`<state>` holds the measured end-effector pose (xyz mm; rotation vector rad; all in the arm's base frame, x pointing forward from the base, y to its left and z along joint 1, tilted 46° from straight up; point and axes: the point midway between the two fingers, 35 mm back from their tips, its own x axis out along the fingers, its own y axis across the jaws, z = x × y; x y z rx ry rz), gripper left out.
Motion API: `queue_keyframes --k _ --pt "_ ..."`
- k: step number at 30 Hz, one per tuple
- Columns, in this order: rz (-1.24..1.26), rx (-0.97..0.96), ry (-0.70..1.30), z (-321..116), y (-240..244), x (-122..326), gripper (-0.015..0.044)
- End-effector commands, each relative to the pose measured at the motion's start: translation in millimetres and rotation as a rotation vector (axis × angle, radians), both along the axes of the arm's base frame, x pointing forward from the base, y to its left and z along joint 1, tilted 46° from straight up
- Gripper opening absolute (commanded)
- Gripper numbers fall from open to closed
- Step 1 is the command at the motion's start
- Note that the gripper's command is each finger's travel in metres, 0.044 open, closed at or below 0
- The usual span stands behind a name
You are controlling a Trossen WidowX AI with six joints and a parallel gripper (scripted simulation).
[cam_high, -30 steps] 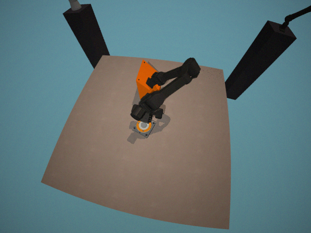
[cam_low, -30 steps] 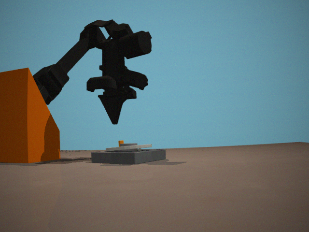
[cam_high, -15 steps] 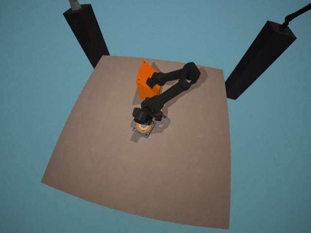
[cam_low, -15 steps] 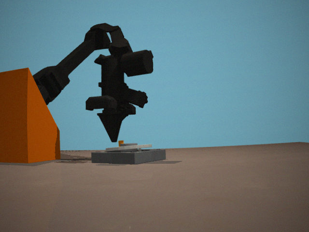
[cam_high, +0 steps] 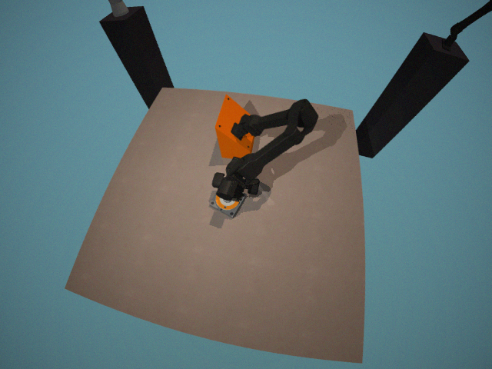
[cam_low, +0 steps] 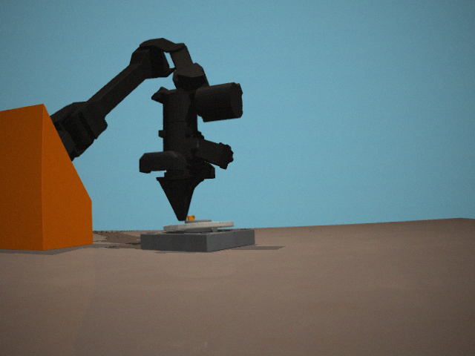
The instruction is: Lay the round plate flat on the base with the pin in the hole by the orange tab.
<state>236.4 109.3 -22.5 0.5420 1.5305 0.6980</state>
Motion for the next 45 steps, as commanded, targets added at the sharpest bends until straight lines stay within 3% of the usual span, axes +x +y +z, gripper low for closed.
queue_keyframes --k 1,45 --pt "0.003 0.006 -0.008 4.4 4.8 5.5 0.0000" --pt "0.003 0.007 -0.011 10.9 14.5 55.0 0.0000"
